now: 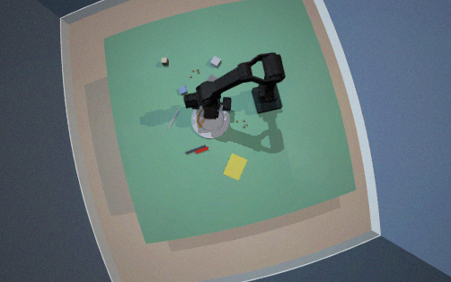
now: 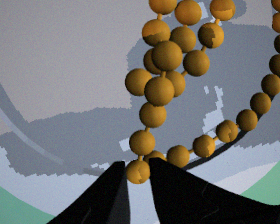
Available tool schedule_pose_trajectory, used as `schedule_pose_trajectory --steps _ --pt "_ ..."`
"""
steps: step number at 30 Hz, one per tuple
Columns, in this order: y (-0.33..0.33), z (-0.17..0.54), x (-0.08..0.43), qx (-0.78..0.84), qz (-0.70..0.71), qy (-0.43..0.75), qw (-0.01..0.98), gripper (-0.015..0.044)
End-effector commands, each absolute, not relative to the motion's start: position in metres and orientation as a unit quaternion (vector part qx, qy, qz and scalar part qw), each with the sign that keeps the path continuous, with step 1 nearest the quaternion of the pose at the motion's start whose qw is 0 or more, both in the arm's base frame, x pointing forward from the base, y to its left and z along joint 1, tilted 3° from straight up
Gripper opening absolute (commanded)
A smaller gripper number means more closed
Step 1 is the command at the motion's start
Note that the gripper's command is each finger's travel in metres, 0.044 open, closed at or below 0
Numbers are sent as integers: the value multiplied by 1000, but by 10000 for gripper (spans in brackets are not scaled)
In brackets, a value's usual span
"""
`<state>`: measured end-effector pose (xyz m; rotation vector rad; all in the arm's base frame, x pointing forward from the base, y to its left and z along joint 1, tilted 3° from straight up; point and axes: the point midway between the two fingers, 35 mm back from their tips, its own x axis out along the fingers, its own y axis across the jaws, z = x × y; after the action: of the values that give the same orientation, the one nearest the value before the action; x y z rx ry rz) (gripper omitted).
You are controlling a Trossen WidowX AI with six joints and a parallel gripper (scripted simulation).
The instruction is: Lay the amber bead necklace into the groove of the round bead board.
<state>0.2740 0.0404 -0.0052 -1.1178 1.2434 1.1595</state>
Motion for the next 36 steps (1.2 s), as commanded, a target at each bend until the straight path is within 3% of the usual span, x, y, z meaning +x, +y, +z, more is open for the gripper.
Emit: schedule_pose_trajectory --steps 1,18,36 --pt "40 -8 271 -467 489 521 521 0" --pt "40 -4 272 -466 486 522 523 440" --pt "40 0 272 -467 489 521 521 440"
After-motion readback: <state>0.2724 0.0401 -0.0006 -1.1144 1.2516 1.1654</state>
